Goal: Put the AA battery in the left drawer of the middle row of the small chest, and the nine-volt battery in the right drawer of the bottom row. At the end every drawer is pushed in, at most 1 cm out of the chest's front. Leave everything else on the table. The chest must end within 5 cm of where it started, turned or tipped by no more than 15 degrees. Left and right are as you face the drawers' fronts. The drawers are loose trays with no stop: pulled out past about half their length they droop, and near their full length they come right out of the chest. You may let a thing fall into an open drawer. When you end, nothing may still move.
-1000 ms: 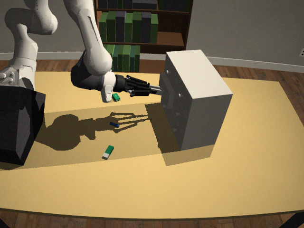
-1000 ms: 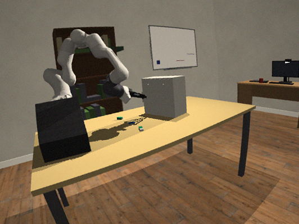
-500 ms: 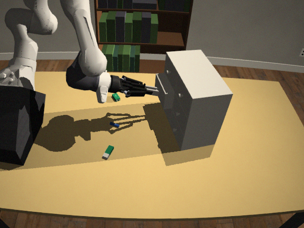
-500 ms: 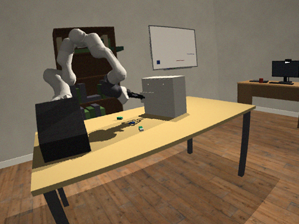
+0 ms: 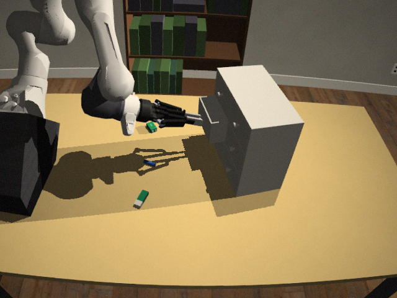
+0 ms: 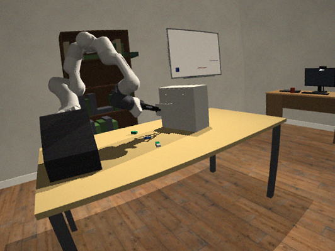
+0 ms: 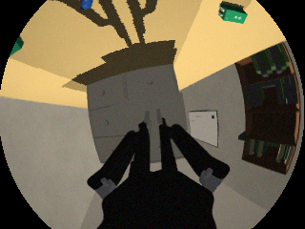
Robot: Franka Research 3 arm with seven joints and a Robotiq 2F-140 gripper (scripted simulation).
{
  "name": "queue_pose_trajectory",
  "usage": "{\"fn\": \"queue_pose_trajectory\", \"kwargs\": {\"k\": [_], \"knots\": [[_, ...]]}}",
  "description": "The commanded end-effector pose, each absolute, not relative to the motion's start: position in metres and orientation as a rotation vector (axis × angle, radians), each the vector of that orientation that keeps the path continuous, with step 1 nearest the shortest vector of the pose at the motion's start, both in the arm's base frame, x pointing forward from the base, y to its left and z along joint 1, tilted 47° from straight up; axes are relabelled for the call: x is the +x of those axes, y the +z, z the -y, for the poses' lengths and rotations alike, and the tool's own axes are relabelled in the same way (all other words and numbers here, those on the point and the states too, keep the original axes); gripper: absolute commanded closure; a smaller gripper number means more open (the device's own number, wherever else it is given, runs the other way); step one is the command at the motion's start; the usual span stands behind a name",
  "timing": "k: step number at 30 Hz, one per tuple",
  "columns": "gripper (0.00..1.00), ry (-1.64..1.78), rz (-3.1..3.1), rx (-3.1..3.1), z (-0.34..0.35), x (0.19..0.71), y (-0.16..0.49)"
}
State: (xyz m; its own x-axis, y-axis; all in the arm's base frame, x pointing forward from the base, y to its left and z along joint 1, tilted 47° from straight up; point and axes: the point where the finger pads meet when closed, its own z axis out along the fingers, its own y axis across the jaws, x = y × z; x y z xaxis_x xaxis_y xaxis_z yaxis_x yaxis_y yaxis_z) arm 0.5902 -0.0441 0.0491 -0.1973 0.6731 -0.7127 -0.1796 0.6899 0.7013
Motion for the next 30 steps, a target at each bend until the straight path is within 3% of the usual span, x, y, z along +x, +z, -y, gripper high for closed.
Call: {"fn": "queue_pose_trajectory", "kwargs": {"k": [1,30], "knots": [[0.92,0.807,-1.593,0.406,0.0439,0.5874,0.0491],[0.90,0.807,-1.593,0.406,0.0440,0.5831,0.0480]]}}
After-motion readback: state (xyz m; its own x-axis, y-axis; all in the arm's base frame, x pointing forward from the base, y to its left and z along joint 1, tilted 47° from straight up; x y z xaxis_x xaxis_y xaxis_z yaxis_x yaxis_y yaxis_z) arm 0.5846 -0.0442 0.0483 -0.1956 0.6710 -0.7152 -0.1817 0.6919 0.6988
